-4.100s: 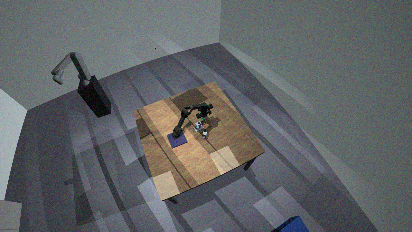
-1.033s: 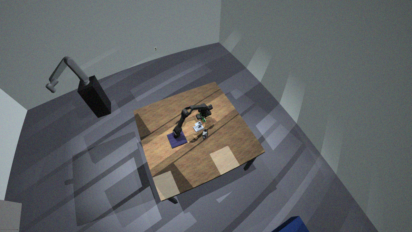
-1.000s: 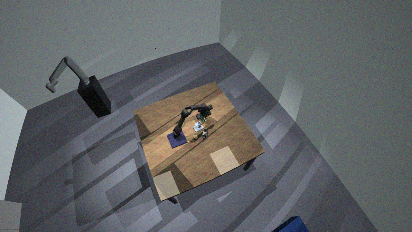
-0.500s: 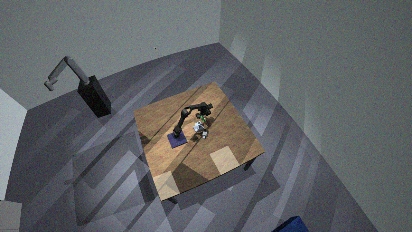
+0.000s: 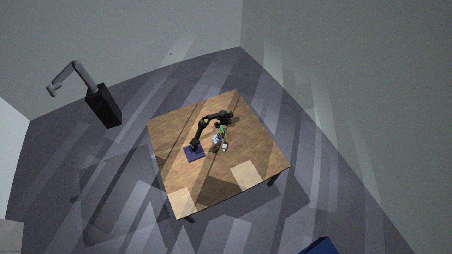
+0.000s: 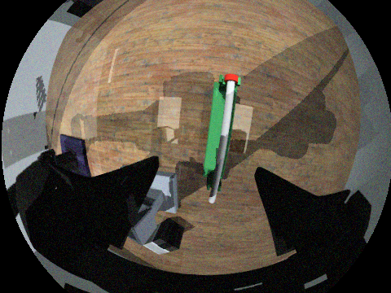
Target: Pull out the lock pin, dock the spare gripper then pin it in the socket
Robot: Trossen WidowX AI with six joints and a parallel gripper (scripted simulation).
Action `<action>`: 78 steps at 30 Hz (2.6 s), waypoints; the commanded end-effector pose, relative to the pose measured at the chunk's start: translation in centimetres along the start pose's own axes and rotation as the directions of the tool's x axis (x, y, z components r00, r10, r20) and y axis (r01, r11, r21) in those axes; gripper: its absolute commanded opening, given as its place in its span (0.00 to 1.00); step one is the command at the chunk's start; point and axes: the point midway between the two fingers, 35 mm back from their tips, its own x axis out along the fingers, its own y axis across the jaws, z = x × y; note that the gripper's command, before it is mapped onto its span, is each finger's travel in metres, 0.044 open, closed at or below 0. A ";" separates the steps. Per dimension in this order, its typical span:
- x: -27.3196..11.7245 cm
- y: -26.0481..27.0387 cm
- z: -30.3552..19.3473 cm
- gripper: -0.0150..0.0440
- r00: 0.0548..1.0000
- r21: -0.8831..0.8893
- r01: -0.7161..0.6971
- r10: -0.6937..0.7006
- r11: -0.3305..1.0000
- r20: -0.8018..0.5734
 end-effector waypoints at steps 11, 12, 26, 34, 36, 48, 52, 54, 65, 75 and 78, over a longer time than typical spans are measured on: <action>-3.2 0.5 0.4 1.00 1.000 0.003 -0.011 0.011 1.000 -0.002; -3.4 0.5 0.4 1.00 1.000 0.003 -0.012 0.012 1.000 -0.002; -9.2 1.3 1.1 1.00 0.997 0.024 0.076 -0.077 0.997 0.019; -8.9 1.2 -1.4 1.00 0.997 0.095 0.082 -0.081 0.992 -0.009; -9.1 1.5 -4.0 1.00 0.996 0.179 0.093 -0.089 0.980 -0.033; -9.1 7.1 -19.8 1.00 0.986 0.584 0.148 -0.076 0.798 -0.146; -9.1 7.1 -19.8 1.00 0.986 0.584 0.148 -0.076 0.798 -0.146; -8.7 7.1 -19.9 1.00 0.986 0.584 0.148 -0.076 0.798 -0.146; -3.8 6.7 -20.7 1.00 0.986 0.584 0.148 -0.076 0.798 -0.146; -1.8 6.8 -20.9 1.00 0.986 0.584 0.148 -0.076 0.798 -0.146; -1.3 6.7 -21.0 1.00 0.986 0.584 0.148 -0.076 0.798 -0.146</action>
